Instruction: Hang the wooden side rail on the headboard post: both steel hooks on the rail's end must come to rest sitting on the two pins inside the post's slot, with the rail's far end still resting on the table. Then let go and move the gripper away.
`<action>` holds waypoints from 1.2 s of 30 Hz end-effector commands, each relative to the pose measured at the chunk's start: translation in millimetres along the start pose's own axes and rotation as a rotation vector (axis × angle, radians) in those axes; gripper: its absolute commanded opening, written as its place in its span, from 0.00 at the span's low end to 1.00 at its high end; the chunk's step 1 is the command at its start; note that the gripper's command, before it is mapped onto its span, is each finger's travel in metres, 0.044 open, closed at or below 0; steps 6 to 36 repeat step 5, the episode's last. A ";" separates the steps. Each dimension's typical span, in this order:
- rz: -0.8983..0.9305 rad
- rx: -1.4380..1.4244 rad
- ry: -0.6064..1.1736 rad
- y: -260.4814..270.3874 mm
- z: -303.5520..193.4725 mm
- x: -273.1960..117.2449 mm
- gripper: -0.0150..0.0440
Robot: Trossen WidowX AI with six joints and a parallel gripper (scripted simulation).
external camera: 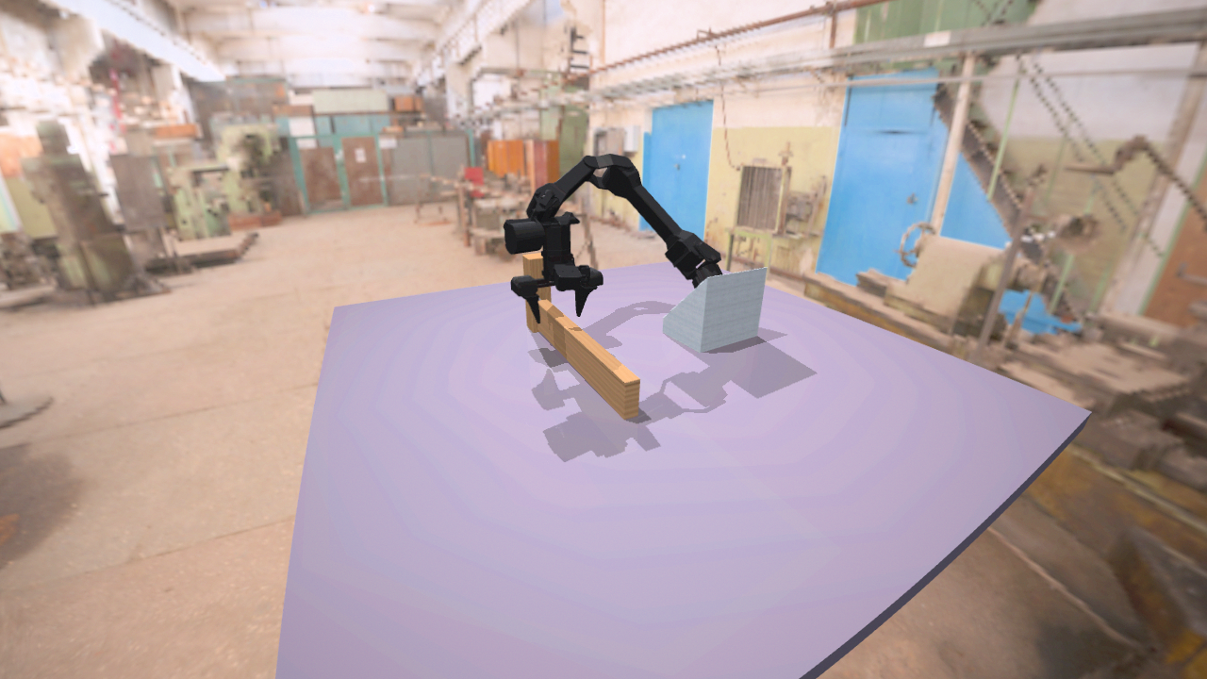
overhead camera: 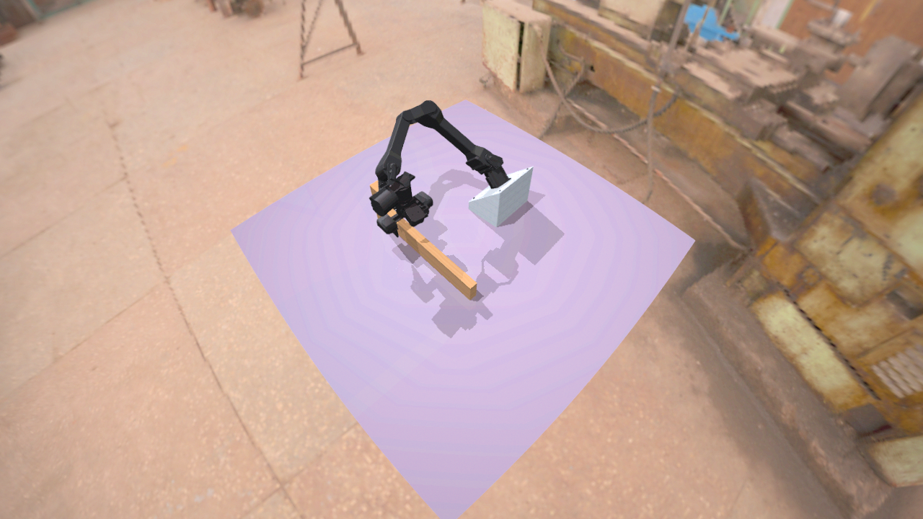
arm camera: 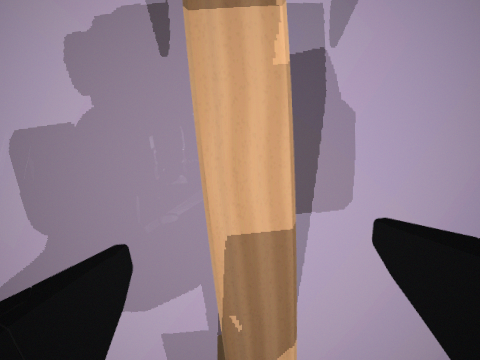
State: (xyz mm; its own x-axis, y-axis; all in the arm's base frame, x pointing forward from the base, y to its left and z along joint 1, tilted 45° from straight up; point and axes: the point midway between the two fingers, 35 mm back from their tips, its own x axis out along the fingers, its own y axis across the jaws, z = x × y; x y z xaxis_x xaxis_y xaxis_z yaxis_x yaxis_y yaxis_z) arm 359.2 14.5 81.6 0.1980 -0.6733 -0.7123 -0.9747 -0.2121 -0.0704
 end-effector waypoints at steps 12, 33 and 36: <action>-0.001 -0.001 0.000 -0.2 -0.5 -0.3 1.00; -0.001 -0.001 0.000 -0.2 -0.5 -0.3 1.00; -0.001 -0.001 0.000 -0.2 -0.5 -0.3 1.00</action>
